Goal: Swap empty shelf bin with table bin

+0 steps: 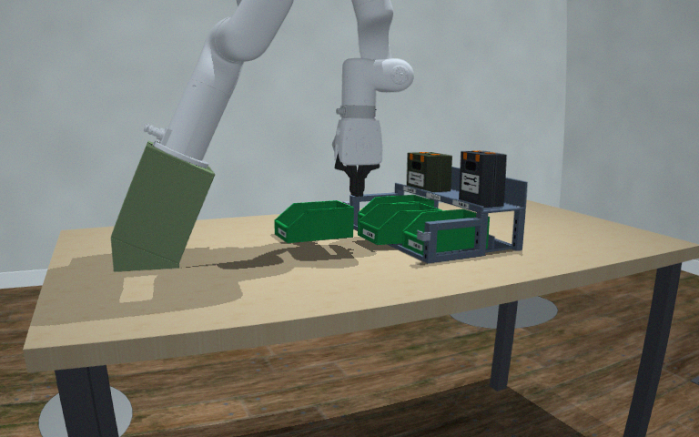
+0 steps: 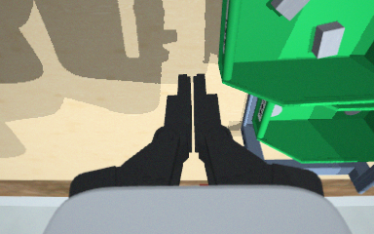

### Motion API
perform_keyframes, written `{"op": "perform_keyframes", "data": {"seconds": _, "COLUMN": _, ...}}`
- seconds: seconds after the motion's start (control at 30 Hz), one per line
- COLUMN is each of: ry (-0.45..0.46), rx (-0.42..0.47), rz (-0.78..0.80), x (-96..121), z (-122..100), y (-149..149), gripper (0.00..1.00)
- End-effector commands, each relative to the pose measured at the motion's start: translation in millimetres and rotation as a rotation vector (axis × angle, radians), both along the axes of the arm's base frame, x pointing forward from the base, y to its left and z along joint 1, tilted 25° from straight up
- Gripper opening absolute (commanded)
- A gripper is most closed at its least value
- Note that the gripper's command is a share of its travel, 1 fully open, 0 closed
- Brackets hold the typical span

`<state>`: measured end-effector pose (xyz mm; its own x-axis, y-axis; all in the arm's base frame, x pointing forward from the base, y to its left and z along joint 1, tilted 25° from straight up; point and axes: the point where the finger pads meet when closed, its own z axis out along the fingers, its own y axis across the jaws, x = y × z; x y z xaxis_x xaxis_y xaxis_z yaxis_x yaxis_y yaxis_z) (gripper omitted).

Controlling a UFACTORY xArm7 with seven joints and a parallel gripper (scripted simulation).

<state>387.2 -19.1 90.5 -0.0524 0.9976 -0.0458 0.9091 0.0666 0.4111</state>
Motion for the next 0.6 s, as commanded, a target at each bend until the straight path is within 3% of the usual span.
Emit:
{"op": "perform_keyframes", "data": {"seconds": 0.0, "ry": -0.002, "rx": 0.0, "rz": 0.0, "x": 1.2, "z": -0.3, "y": -0.1, "gripper": 0.0}}
{"op": "perform_keyframes", "data": {"seconds": 0.57, "ry": -0.002, "rx": 0.0, "rz": 0.0, "x": 11.4, "z": -22.8, "y": -0.3, "gripper": 0.0}}
